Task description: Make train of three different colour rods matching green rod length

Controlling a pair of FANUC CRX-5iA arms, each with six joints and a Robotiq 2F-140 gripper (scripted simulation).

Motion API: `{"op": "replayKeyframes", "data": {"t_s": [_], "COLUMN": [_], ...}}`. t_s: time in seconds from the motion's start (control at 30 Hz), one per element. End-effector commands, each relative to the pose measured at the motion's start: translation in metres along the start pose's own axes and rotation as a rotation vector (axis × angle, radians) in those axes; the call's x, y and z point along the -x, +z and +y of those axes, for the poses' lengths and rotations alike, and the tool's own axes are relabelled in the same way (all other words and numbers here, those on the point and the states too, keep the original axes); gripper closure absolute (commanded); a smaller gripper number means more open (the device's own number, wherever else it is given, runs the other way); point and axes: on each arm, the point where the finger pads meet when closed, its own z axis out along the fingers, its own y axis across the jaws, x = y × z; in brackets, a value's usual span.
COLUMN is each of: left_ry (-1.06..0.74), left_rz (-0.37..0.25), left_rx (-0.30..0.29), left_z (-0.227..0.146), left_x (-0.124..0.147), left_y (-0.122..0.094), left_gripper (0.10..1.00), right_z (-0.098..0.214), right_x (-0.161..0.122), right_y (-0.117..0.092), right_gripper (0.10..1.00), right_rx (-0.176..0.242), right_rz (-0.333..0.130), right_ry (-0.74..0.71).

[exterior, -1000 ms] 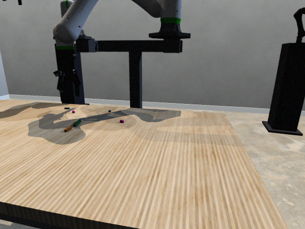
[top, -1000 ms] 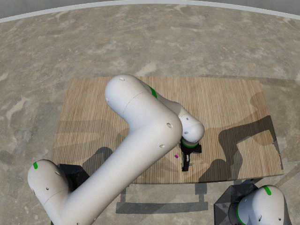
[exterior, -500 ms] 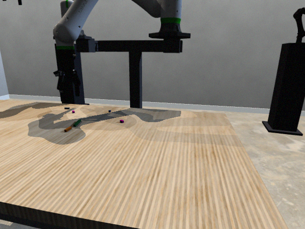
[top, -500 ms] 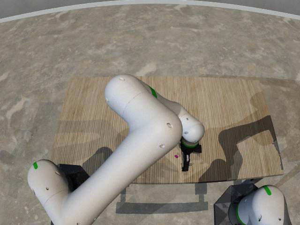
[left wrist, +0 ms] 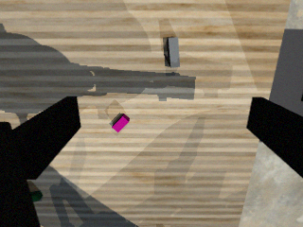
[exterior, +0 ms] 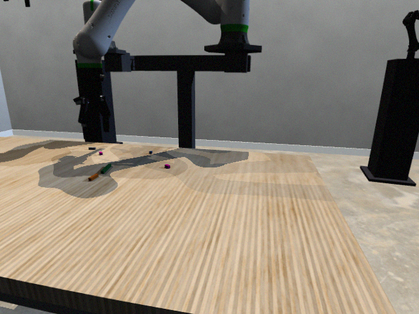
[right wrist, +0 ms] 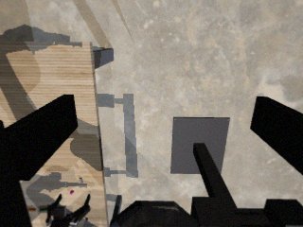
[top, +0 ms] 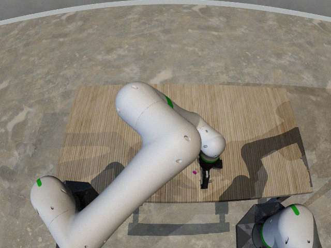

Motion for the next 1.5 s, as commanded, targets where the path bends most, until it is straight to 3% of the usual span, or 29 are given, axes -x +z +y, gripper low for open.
{"op": "replayKeyframes", "data": {"t_s": [0.0,0.9,1.03,1.13,1.47], "left_ry": [0.000,-0.009,-0.063,-0.226,-0.527], "left_rz": [0.002,0.002,0.002,0.002,0.002], "left_rx": [-0.001,-0.001,-0.001,-0.001,0.000], "left_z": [-0.001,-0.001,-0.003,-0.008,-0.014], "left_x": [-0.001,0.000,0.007,0.028,0.068], "left_y": [-0.001,-0.001,0.000,0.001,0.004], "left_gripper": [0.098,0.098,0.098,0.098,0.098], "right_z": [0.000,0.000,0.000,0.000,0.000], "right_x": [0.000,0.000,0.000,0.000,0.000], "right_y": [-0.001,-0.001,-0.001,-0.001,-0.001], "right_gripper": [0.098,0.098,0.098,0.098,0.098], "right_rx": [0.000,0.000,0.000,0.000,0.000], "right_rz": [0.002,0.002,0.002,0.002,0.002], "right_ry": [0.000,0.000,0.000,0.000,0.000]}}
